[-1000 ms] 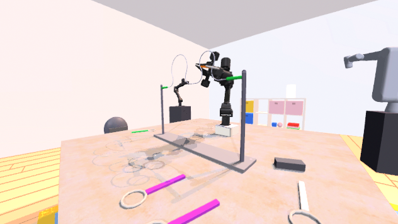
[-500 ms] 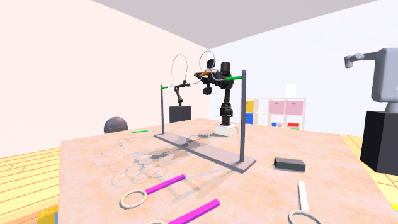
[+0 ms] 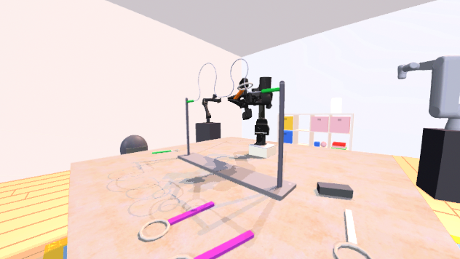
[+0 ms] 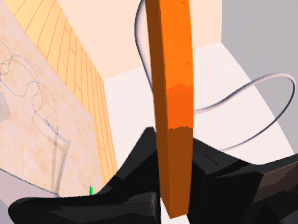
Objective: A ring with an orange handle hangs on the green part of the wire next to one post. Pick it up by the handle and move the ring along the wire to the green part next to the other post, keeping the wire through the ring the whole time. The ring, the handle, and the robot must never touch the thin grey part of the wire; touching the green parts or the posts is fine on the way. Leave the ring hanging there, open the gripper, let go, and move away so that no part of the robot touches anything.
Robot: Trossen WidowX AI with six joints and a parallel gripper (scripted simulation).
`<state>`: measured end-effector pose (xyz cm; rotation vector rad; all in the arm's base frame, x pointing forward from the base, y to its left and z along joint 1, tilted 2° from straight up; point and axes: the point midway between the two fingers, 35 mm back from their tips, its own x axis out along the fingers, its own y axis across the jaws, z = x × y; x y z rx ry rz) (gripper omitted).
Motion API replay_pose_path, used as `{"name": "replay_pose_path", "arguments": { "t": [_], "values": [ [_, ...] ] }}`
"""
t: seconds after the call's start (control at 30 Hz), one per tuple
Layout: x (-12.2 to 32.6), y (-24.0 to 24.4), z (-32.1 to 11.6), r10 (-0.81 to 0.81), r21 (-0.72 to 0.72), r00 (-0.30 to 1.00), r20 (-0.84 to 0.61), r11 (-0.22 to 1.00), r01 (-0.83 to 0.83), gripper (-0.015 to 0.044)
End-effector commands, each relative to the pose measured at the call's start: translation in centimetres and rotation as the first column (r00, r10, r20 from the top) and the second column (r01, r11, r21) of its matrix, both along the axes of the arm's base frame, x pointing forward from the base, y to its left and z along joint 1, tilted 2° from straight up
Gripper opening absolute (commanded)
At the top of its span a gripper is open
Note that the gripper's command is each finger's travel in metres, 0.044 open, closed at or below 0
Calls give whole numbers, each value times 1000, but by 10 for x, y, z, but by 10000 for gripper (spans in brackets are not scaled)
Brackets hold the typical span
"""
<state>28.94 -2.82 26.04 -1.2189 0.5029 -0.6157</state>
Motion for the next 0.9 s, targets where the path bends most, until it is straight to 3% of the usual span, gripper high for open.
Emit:
{"name": "replay_pose_path", "arguments": {
  "t": [0.0,0.43,0.87],
  "values": [
    [1,5,-13,-2,96,999,33,995,-1,-150],
    [14,19,-49,44,326,990,135,941,-86,-150],
    [23,57,-84,-12,599,977,215,791,-122,-150]
  ]
}}
